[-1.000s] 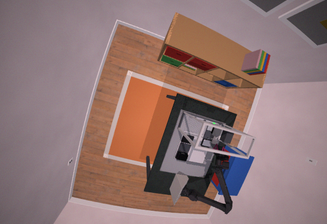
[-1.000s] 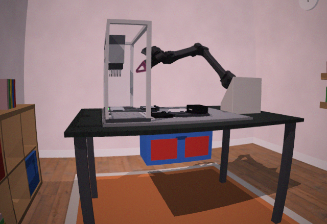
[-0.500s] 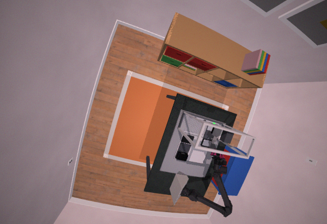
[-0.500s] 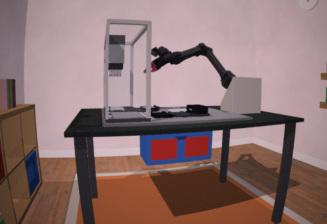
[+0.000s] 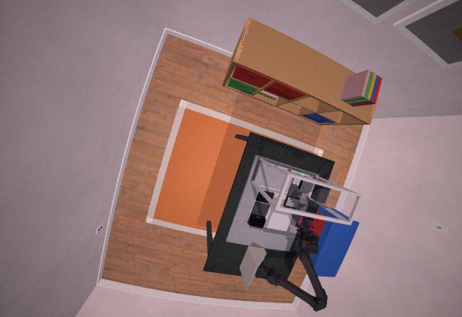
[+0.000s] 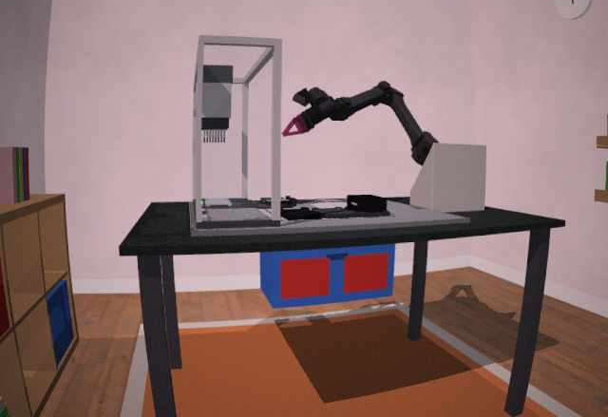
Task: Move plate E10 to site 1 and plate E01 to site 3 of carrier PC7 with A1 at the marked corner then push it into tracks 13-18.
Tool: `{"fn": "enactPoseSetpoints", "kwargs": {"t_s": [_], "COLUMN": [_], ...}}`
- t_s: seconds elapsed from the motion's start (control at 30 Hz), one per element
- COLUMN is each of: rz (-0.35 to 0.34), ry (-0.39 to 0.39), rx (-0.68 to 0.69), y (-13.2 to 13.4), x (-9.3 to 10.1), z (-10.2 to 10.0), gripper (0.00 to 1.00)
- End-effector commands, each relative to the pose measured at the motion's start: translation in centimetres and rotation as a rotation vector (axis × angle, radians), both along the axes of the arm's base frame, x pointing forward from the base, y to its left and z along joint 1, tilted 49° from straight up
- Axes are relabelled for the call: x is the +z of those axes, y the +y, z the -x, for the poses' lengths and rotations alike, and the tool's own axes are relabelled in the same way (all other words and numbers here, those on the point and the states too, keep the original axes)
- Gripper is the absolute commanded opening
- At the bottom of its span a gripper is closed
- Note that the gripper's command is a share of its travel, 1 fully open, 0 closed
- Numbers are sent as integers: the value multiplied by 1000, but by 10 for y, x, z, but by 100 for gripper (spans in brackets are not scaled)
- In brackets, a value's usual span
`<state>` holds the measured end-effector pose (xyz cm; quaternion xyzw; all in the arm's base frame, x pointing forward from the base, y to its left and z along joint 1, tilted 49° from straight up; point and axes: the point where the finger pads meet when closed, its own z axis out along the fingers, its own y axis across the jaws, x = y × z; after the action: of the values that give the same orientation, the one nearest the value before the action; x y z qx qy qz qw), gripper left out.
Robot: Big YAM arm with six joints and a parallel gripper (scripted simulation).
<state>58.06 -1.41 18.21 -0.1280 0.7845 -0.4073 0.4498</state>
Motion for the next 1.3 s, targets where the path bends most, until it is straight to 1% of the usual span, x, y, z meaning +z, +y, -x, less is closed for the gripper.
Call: {"fn": "enactPoseSetpoints", "kwargs": {"t_s": [0.0, 0.03, 0.33, 0.47, 0.53, 0.57, 0.6, 0.63, 0.67, 0.7, 0.73, 0.77, 0.8, 0.87, 1.03, 1.1, 1.27], "rz": [-30, -27, -27, -22, -22, -26, -21, -21, -38, -44, -44, -49, -54, -67, -96, -96, -124], "ry": [-91, -78, -76, -54, -54, -68, -47, -47, -73, -52, -9, 16, 37, 79, 186, 186, 293], "rx": [40, 38, 36, 35, 35, 36, 35, 35, 10, -14, -39, -64, -93, -173, -298, -298, -422], "y": [26, 25, 23, 22, 22, 24, 22, 22, 22, 19, 17, 14, 9, -13, -28, -28, -44], "x": [35, 28, 29, 26, 26, 35, 25, 25, 46, 43, 30, 26, 23, 17, 3, 3, -12], "z": [-4, 4, 40, 57, 57, 55, 65, 68, 54, 54, 52, 52, 52, 53, 54, 54, 55], "gripper": [100, 100, 100, 100, 100, 100, 100, 100, 100, 100, 100, 100, 100, 100, 100, 100, 100]}}
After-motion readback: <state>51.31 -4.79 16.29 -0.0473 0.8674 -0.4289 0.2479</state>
